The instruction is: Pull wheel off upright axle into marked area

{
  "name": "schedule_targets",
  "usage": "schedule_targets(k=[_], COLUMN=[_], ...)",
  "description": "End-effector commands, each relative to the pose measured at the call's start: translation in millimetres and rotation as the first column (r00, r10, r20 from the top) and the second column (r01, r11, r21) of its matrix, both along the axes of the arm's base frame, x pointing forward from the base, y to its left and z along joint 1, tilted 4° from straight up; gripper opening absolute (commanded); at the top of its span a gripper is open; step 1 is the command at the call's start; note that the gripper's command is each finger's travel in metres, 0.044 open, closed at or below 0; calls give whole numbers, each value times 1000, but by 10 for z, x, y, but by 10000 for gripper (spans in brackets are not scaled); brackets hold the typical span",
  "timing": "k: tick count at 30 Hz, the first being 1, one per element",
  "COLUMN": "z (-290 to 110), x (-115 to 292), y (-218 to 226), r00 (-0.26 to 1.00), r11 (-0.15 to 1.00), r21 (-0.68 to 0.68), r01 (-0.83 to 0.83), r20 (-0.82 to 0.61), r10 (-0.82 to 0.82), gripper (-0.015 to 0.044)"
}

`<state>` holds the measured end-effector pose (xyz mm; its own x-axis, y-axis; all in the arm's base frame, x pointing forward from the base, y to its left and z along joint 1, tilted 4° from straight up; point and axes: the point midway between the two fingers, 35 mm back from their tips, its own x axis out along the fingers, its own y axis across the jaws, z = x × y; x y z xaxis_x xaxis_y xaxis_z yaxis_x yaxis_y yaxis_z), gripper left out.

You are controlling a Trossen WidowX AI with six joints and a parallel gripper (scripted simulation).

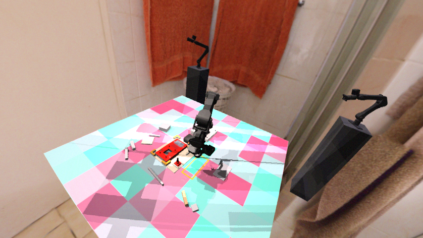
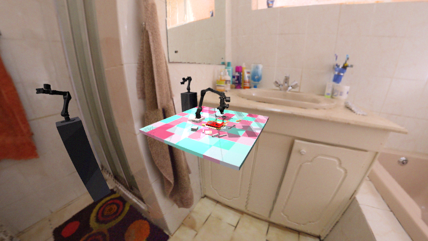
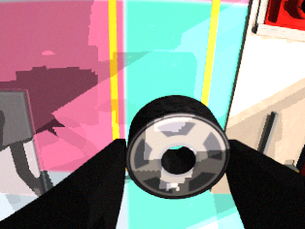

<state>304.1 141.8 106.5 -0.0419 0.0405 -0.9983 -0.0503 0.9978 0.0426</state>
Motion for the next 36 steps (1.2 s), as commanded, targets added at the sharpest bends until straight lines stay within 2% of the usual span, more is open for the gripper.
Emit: schedule_targets(k=[1, 10, 22, 27, 36], z=[-26, -248, -942, -1028, -998], x=[-6, -4, -34, -49, -57], y=[3, 17, 47, 46, 34], r00=[1000, 1000, 1000, 1000, 1000], r11=[1000, 1000, 1000, 1000, 1000], r21=[4, 4, 4, 4, -2], r01=[11, 11, 11, 11, 5], r20=[4, 4, 3, 3, -3], r10=[-11, -11, -11, -11, -5], gripper=[0, 0, 0, 0, 236])
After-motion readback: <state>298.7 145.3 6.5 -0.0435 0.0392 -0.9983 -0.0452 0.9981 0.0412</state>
